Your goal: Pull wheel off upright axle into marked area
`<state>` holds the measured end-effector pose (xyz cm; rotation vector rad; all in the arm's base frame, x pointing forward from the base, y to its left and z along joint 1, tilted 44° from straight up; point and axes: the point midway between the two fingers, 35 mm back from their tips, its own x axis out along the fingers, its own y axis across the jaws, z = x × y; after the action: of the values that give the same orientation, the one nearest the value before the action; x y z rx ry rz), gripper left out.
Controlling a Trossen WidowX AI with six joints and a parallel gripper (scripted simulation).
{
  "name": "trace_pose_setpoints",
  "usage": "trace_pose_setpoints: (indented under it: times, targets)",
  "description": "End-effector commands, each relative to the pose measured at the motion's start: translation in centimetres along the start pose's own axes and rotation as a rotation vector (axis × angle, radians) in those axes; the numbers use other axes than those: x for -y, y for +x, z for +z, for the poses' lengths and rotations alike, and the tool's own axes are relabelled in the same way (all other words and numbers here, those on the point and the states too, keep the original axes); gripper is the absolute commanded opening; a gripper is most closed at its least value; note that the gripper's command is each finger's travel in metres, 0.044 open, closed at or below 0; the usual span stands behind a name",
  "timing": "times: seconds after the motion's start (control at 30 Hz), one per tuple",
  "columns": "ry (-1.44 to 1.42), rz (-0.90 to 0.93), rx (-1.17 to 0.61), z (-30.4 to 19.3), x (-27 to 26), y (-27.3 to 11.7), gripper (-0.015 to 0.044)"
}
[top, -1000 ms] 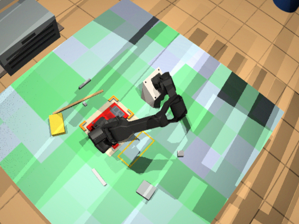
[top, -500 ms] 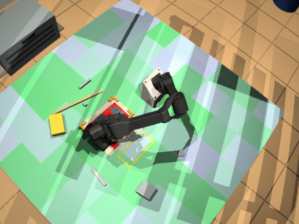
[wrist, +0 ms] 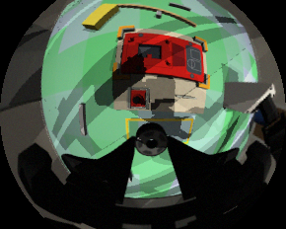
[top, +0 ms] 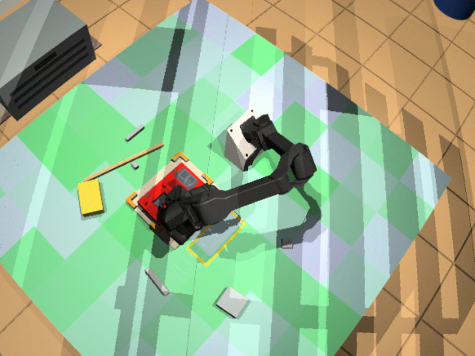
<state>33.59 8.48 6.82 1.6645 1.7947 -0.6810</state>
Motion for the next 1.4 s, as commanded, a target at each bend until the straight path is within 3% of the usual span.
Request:
trace_pose_setpoints:
  times: [0.0, 0.67, 0.97, 1.37]
  targets:
    - [0.002, -0.002, -0.004, -1.0, 0.6, 0.1, 0.0000]
    - [0.001, -0.004, -0.008, -5.0, 3.9, 0.2, 0.0000]
    - [0.000, -0.004, -0.007, -5.0, 3.8, 2.5, 0.0000]
    - [0.000, -0.004, -0.010, -5.1, 3.8, 9.0, 0.0000]
